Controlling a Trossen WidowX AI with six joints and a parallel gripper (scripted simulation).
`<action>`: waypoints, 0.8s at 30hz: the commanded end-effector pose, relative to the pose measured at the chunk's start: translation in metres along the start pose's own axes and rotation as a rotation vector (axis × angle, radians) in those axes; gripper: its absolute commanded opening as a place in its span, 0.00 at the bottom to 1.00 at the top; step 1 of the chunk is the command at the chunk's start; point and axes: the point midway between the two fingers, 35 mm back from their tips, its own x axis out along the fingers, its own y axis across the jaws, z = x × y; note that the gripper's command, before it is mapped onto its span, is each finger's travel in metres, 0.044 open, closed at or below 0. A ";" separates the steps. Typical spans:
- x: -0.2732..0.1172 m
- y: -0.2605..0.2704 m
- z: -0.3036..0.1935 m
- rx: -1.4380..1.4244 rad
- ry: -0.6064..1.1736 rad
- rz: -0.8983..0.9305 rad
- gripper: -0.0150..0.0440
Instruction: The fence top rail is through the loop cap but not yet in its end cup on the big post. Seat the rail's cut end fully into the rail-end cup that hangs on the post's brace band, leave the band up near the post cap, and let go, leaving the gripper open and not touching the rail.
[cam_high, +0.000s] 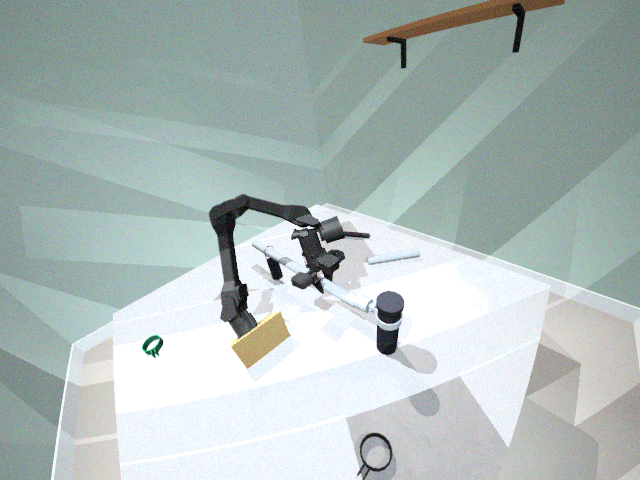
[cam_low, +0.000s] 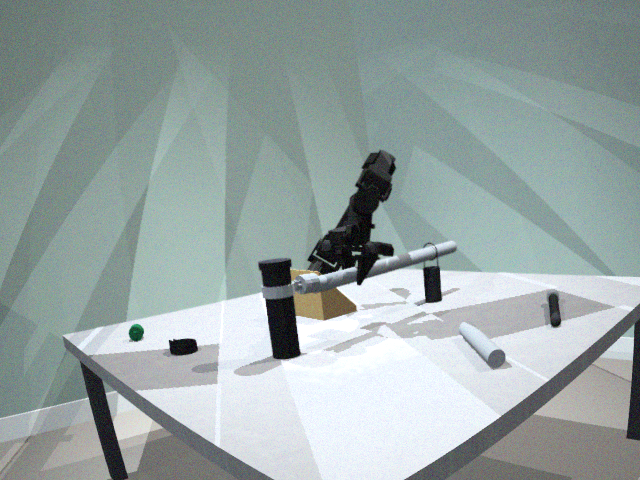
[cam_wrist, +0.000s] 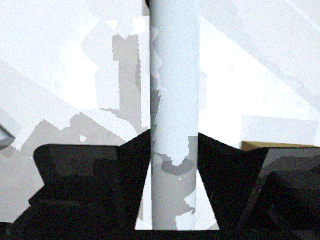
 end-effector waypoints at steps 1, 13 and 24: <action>-0.004 0.002 0.007 -0.004 -0.021 0.011 0.25; -0.004 0.002 0.007 -0.004 -0.021 0.011 0.25; -0.002 0.001 0.003 -0.002 -0.010 0.006 0.25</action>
